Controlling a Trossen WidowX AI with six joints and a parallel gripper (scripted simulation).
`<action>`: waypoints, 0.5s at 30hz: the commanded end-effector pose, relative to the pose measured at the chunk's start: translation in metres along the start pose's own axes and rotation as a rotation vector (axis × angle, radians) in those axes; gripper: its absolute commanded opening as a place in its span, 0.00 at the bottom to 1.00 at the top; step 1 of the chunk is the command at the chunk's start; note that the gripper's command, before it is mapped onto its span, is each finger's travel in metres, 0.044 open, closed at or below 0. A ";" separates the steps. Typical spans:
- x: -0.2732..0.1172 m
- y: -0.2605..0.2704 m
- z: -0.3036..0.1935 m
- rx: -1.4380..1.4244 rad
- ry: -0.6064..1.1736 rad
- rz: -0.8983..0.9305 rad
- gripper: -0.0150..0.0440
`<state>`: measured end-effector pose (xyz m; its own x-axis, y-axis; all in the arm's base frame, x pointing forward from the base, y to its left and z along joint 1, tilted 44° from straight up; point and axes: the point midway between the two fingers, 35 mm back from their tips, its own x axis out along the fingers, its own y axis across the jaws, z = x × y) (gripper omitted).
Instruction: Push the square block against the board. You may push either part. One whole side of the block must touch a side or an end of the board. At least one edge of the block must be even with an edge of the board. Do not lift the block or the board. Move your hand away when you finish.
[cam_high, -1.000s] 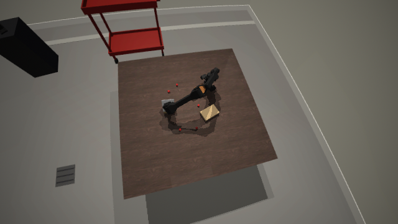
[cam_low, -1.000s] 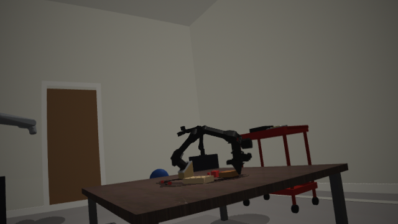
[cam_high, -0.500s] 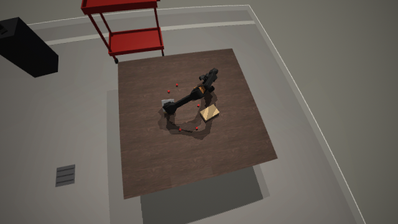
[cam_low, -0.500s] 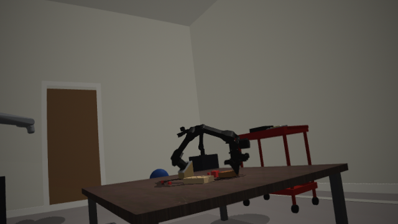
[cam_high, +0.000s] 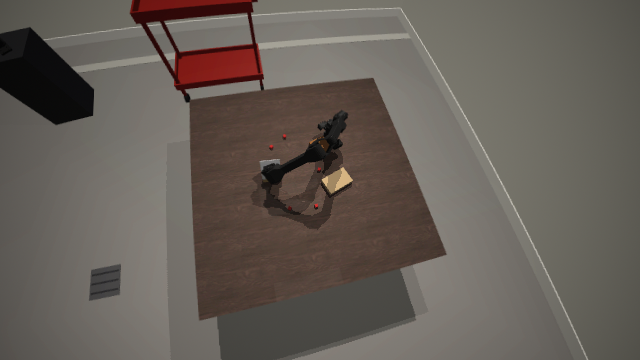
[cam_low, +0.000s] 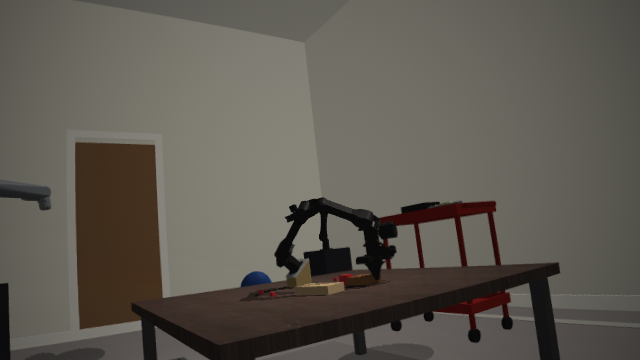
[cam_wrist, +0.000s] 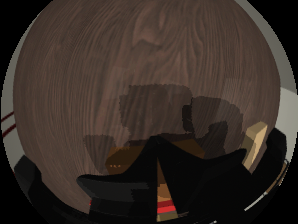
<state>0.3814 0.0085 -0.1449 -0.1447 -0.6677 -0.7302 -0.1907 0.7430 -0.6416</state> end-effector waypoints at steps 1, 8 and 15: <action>0.004 0.002 -0.012 -0.005 0.015 0.001 0.25; 0.004 0.001 -0.023 -0.005 0.016 0.001 0.25; 0.004 0.001 -0.024 -0.005 0.016 0.001 0.25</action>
<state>0.3630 0.0077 -0.1399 -0.1426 -0.6677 -0.7306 -0.1914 0.7428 -0.6416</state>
